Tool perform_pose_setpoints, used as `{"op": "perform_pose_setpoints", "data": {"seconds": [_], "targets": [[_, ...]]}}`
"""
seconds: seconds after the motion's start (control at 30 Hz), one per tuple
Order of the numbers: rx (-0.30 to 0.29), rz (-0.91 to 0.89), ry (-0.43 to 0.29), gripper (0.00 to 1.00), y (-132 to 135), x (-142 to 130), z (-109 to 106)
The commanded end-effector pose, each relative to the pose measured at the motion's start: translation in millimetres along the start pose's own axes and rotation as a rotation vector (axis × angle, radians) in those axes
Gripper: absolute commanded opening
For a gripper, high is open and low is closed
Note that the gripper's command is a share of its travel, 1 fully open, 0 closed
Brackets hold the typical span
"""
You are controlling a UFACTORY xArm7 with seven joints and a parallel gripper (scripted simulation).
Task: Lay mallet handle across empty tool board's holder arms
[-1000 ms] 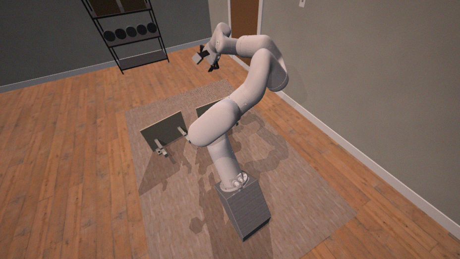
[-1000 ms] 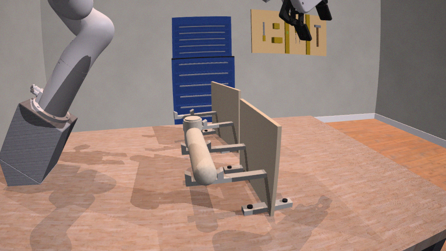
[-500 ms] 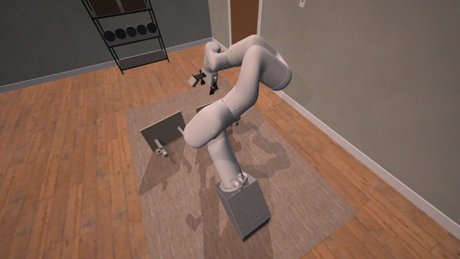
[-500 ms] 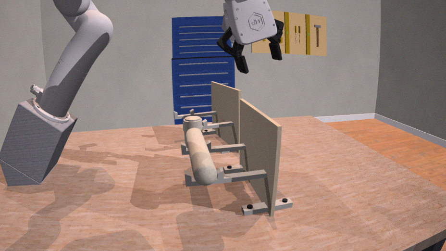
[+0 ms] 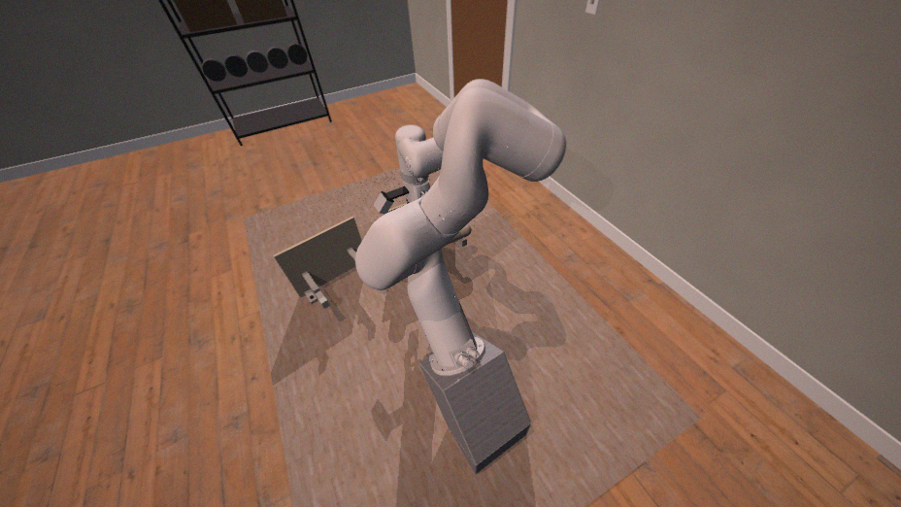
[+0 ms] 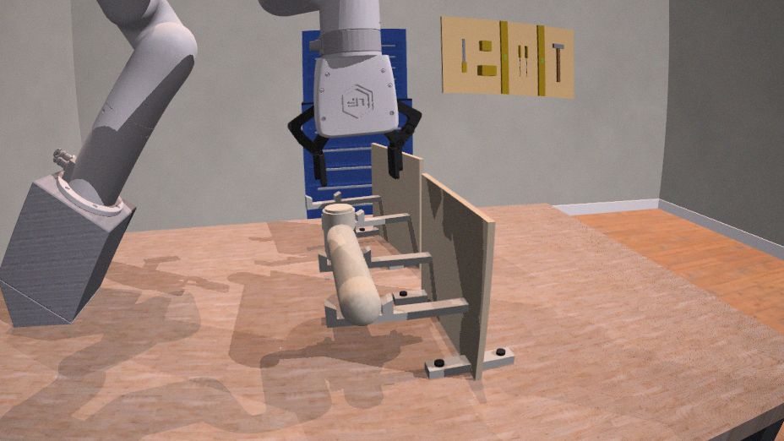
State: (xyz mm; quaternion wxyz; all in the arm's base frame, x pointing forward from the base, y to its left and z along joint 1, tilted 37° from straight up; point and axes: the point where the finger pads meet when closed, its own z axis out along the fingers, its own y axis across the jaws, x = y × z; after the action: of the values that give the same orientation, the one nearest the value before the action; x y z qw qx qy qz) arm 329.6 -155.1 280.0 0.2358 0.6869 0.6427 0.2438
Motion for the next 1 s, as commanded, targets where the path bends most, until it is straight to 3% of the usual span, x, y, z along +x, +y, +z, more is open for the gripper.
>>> {"op": "perform_pose_setpoints", "data": {"seconds": [0.0,0.43,0.83,0.97], "targets": [[0.036,0.027,-0.013,1.0,-20,3,9],[0.038,0.029,-0.013,1.0,-21,3,14],[0.038,0.03,-0.011,1.0,-24,3,91],[0.038,0.029,-0.014,1.0,-25,3,100]]}}
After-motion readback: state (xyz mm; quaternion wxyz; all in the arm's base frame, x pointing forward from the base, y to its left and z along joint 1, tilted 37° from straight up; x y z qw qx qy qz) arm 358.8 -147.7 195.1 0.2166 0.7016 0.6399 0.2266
